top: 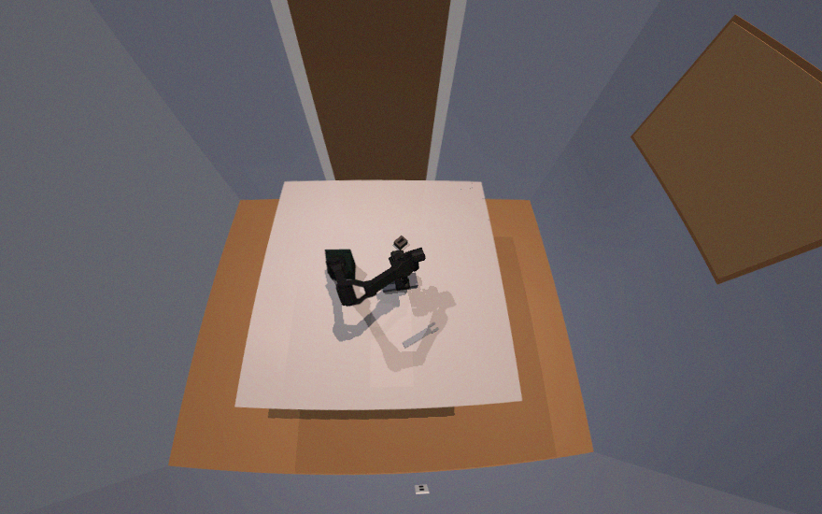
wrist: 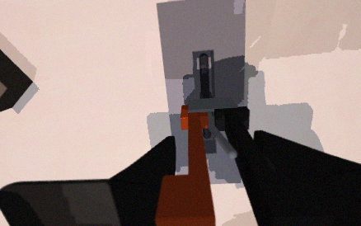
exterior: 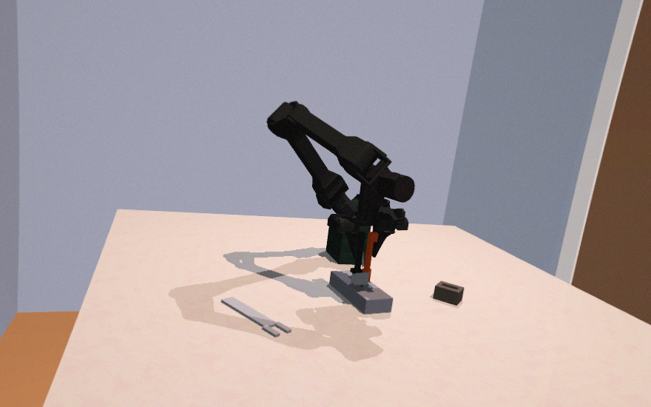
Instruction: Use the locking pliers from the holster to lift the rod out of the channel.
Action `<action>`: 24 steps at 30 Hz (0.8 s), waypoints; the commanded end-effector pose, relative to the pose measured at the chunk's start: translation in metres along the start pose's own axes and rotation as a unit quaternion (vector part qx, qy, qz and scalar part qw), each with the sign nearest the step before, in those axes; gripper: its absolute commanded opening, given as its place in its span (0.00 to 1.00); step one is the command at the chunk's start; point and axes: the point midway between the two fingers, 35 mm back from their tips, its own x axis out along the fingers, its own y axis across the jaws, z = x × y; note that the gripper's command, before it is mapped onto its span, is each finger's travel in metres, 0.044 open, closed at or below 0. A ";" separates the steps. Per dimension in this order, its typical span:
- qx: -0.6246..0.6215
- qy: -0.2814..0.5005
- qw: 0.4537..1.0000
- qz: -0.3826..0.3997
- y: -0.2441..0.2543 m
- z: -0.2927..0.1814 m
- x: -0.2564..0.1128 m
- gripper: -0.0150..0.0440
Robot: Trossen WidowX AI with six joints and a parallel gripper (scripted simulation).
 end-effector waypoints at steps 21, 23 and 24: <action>-0.001 -0.001 1.000 -0.001 -0.002 0.001 0.000 0.50; -0.001 -0.001 1.000 -0.001 -0.002 0.001 0.000 0.43; -0.001 -0.001 1.000 -0.001 -0.002 0.001 0.000 0.43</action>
